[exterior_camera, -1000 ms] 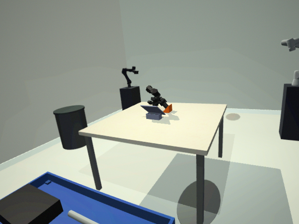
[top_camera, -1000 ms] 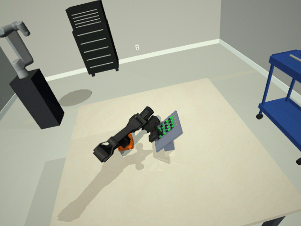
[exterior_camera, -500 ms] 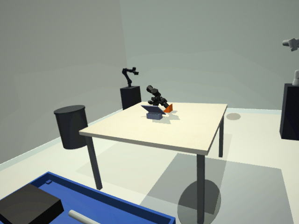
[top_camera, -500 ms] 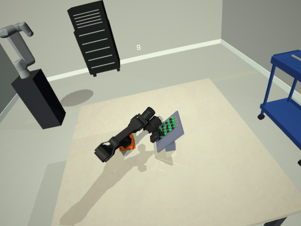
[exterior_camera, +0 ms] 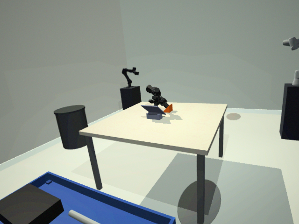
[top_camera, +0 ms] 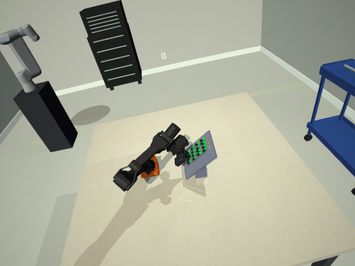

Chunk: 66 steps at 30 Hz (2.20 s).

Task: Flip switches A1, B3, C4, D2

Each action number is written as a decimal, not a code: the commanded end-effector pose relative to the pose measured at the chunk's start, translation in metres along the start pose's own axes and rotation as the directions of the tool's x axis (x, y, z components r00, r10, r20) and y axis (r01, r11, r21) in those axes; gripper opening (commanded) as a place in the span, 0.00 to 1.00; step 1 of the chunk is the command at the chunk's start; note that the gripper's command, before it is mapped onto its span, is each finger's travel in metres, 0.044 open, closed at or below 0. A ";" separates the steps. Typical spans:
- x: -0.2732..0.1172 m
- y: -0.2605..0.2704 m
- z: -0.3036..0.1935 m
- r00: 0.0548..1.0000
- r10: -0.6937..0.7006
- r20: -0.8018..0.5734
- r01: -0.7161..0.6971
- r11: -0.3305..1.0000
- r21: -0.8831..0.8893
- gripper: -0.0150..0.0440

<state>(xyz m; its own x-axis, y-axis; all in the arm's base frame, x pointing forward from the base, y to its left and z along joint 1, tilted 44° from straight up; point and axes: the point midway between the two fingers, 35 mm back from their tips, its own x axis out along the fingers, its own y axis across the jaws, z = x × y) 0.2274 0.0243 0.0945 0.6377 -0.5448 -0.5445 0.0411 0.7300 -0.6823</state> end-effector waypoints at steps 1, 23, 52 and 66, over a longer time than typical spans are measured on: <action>-0.033 0.000 0.004 1.000 -0.002 -0.001 0.002 1.000 0.005 0.25; -0.024 0.053 -0.036 1.000 -0.004 0.019 0.004 1.000 0.004 0.25; 0.012 0.050 -0.036 0.999 -0.012 0.031 0.012 1.000 0.006 0.25; 0.013 0.050 -0.036 0.999 -0.012 0.031 0.012 1.000 0.006 0.25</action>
<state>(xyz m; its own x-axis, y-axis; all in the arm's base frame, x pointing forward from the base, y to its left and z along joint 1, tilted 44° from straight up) 0.2098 0.0395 0.0358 0.6597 -0.5410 -0.5216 0.0545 0.7267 -0.6848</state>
